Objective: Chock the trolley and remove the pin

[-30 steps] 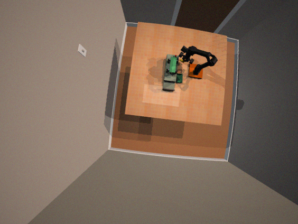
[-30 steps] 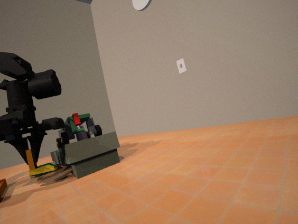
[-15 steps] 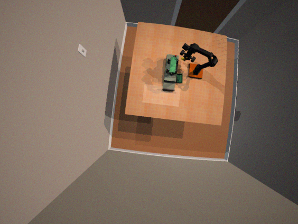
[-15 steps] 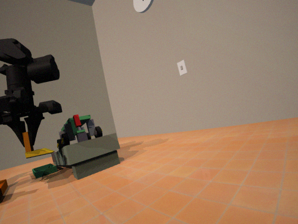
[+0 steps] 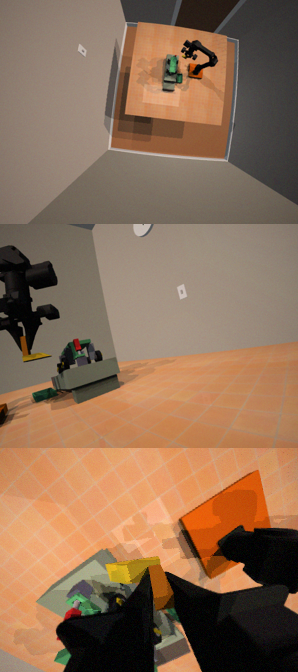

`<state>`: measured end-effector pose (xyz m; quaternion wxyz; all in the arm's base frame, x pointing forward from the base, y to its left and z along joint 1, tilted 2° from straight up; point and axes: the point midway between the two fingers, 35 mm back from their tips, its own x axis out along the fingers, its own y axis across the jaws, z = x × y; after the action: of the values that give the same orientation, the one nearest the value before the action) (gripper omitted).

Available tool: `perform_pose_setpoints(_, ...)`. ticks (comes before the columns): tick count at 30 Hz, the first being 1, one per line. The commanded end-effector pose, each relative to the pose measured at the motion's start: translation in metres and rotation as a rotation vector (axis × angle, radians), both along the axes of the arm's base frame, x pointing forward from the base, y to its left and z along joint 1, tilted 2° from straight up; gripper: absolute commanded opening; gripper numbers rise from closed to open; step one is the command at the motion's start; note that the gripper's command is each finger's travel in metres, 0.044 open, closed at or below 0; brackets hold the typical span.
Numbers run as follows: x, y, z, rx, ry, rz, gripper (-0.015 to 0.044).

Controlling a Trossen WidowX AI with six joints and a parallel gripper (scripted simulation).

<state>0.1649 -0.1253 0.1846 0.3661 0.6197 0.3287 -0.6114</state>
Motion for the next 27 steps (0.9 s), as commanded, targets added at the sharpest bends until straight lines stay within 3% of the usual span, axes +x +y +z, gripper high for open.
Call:
perform_pose_setpoints(1,0.0009,-0.0019,0.0104,-0.002,0.003,-0.004,0.0)
perform_pose_setpoints(10,0.001,-0.002,0.0122,-0.003,0.005,0.039,0.0)
perform_pose_setpoints(27,0.0011,-0.002,0.0123,-0.021,0.029,0.611,0.0)
